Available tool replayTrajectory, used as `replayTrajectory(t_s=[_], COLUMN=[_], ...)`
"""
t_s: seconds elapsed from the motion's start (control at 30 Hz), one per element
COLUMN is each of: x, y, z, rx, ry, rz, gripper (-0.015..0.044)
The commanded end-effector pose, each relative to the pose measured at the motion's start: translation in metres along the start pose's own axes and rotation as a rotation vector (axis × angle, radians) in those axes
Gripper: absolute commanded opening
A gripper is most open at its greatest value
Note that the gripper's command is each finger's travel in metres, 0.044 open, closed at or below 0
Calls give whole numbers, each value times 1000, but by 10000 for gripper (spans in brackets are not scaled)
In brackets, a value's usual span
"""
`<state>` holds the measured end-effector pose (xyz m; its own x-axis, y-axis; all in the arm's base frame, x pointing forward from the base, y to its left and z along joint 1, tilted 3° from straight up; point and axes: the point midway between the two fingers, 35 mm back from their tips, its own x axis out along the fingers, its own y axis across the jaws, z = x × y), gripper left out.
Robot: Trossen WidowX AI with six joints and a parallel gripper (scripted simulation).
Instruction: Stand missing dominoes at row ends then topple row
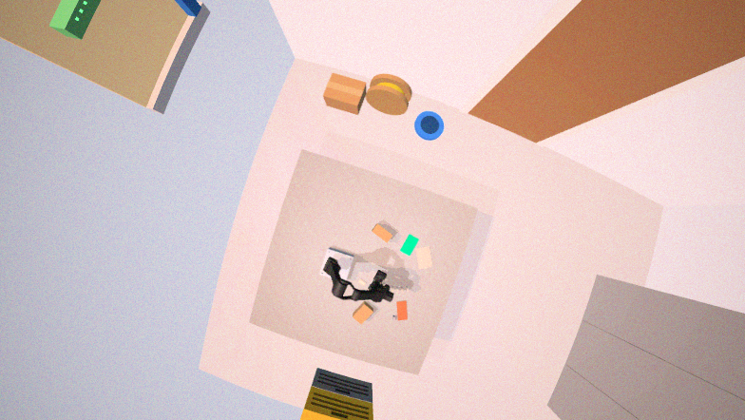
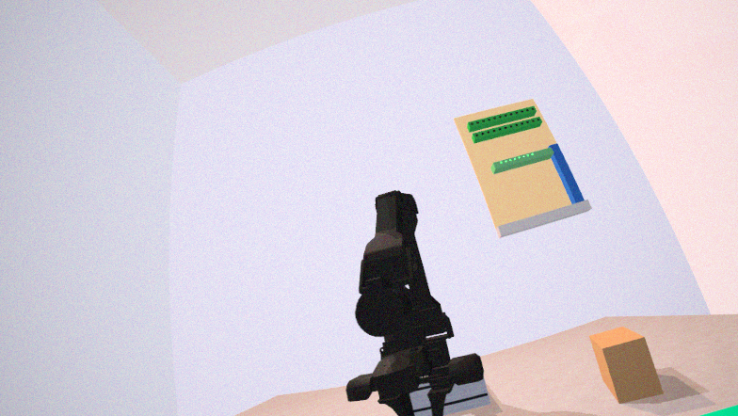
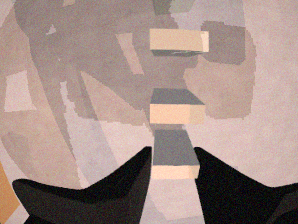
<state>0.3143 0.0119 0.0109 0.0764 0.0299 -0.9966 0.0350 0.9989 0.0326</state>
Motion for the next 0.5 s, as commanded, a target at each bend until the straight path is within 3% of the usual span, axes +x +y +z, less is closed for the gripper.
replayTrajectory(t_s=[0.0,0.3,0.4,0.47], x=[0,0,-3,-27], y=[1,1,1,0], z=[0,0,1,6], rx=[5,5,5,12], ry=[0,0,-1,-5], rz=[4,4,4,1], gripper=[212,440,440,440])
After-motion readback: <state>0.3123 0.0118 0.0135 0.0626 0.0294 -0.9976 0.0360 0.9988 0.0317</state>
